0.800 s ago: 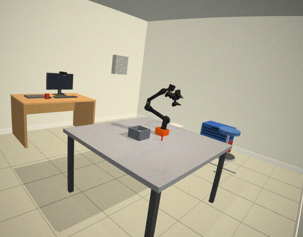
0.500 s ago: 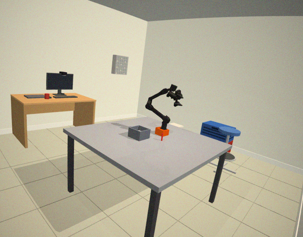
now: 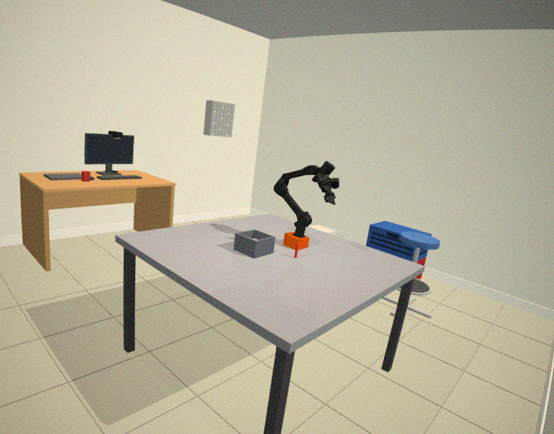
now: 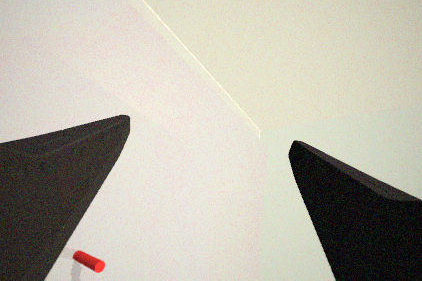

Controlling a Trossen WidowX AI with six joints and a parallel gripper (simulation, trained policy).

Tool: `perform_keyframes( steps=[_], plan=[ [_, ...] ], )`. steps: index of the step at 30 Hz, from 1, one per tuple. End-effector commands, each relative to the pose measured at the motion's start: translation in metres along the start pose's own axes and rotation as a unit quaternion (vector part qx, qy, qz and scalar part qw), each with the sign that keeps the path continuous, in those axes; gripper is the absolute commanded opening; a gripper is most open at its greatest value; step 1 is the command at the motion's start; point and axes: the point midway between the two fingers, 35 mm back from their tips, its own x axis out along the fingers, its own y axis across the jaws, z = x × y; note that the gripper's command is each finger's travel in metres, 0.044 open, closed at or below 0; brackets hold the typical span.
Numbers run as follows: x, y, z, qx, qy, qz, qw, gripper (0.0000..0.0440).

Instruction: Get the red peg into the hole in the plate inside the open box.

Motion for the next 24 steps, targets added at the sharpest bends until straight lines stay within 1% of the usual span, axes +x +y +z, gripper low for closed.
perform_keyframes(
  steps=[1, 6, 12, 18, 24],
  plan=[
    [0.016, 0.005, -0.014, 0.062, 0.048, 0.005, 0.997, 0.0440],
    [0.031, 0.009, -0.031, 0.133, 0.102, 0.004, 0.986, 0.0440],
    [0.046, 0.013, -0.053, 0.219, 0.163, -0.003, 0.962, 0.0440],
    [0.058, 0.018, -0.076, 0.303, 0.218, -0.016, 0.928, 0.0440],
    [0.066, 0.022, -0.098, 0.384, 0.269, -0.034, 0.883, 0.0440]
  ],
)
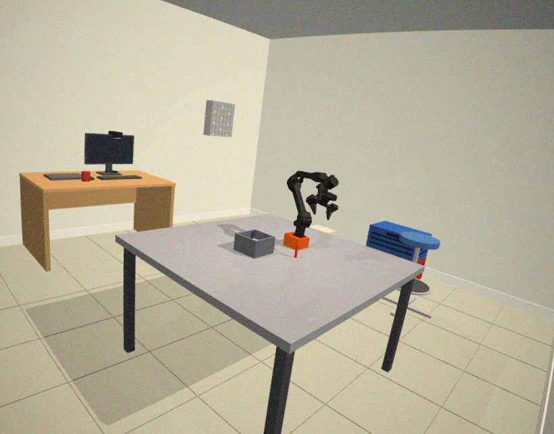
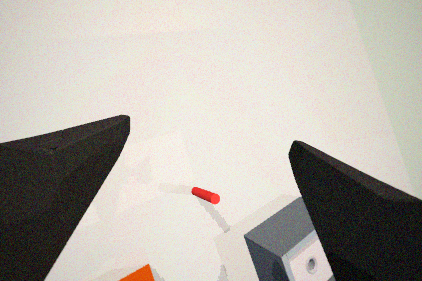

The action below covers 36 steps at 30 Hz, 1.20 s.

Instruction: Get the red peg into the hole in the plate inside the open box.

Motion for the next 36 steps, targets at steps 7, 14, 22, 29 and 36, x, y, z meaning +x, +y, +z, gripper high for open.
perform_keyframes(
  steps=[7, 14, 22, 29, 36],
  plan=[
    [0.028, -0.014, -0.026, 0.158, 0.087, -0.030, 0.983, 0.0440],
    [0.043, -0.024, -0.044, 0.264, 0.137, -0.058, 0.953, 0.0440],
    [0.058, -0.035, -0.066, 0.379, 0.187, -0.095, 0.901, 0.0440],
    [0.070, -0.043, -0.086, 0.473, 0.225, -0.133, 0.841, 0.0440],
    [0.085, -0.048, -0.109, 0.557, 0.259, -0.175, 0.770, 0.0440]
  ],
)
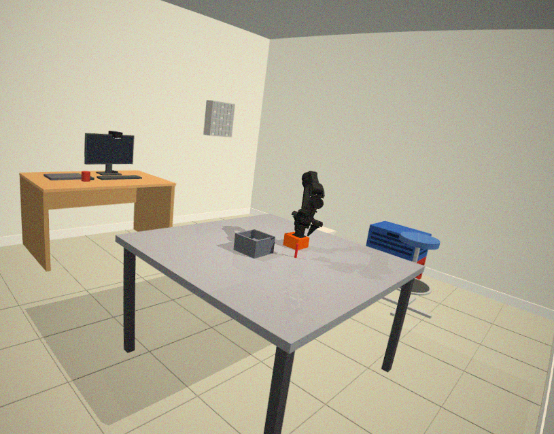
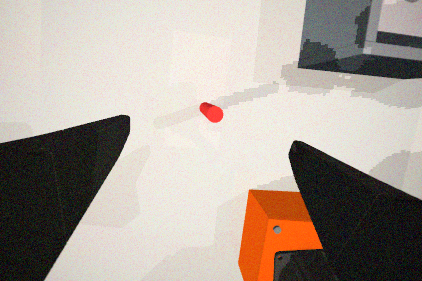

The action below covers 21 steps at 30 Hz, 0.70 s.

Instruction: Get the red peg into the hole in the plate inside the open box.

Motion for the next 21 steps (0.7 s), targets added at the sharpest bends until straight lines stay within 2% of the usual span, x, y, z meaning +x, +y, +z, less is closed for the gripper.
perform_keyframes(
  steps=[1, 11, 21],
  plan=[
    [0.017, -0.007, -0.002, 0.067, 0.024, -0.027, 0.997, 0.0440],
    [0.063, -0.018, -0.010, 0.199, 0.053, -0.081, 0.975, 0.0440],
    [0.104, -0.018, -0.019, 0.282, 0.045, -0.078, 0.955, 0.0440]
  ],
)
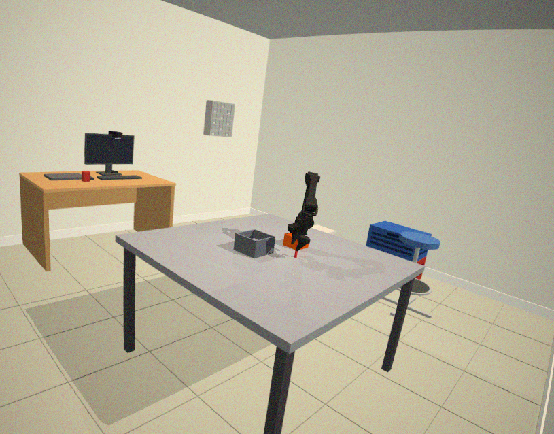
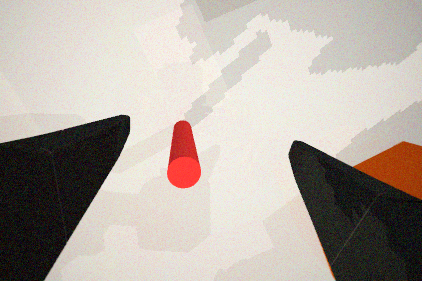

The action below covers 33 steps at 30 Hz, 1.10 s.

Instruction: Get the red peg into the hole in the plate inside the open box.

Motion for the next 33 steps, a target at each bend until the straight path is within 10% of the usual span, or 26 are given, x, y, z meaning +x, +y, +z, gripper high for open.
perform_keyframes(
  steps=[1, 6, 21, 33],
  plan=[
    [0.016, 0.001, -0.004, 0.033, 0.002, 0.006, 0.999, 0.0440],
    [0.030, 0.003, -0.008, 0.063, 0.006, 0.014, 0.998, 0.0383],
    [0.035, 0.006, -0.013, 0.097, 0.060, 0.004, 0.994, 0.0000],
    [0.009, 0.007, 0.022, 0.067, -0.004, 0.011, 0.998, 0.0000]
  ],
)
